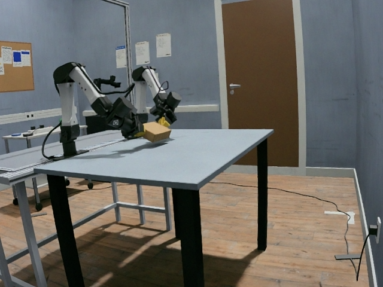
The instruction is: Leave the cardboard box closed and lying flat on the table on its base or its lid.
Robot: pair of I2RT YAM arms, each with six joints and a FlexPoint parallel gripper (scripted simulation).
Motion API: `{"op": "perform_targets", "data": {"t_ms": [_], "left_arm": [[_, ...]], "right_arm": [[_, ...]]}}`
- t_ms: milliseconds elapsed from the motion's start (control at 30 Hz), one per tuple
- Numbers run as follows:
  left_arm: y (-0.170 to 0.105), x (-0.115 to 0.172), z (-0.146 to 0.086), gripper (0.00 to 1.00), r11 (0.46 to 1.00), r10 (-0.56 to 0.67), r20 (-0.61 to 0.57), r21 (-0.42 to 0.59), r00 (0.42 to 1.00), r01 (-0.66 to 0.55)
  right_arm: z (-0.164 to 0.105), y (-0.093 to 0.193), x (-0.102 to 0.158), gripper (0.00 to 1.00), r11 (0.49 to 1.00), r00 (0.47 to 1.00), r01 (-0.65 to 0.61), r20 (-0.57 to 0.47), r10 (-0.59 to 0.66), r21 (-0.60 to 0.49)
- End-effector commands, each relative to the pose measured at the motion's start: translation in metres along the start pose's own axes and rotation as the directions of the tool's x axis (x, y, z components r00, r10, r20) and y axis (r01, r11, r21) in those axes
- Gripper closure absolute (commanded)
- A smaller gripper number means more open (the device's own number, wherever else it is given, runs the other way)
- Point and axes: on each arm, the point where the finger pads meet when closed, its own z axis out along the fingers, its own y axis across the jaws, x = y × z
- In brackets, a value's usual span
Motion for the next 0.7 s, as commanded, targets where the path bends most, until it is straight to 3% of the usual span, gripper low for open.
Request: {"op": "perform_targets", "data": {"t_ms": [0, 667], "left_arm": [[-0.001, -0.019, 0.002, 1.0, 0.999, 0.053, 0.05, -0.004, 0.997, -0.053], [-0.011, -0.006, 0.01, 1.0, 0.999, 0.025, 0.039, 0.022, 0.999, -0.026]], "right_arm": [[0.003, 0.001, -0.014, 1.0, 0.999, 0.998, 0.048, 0.038, -0.048, -0.002], [0.01, 0.011, -0.003, 1.0, 1.0, 0.999, 0.018, 0.032, -0.017, -0.025]]}}
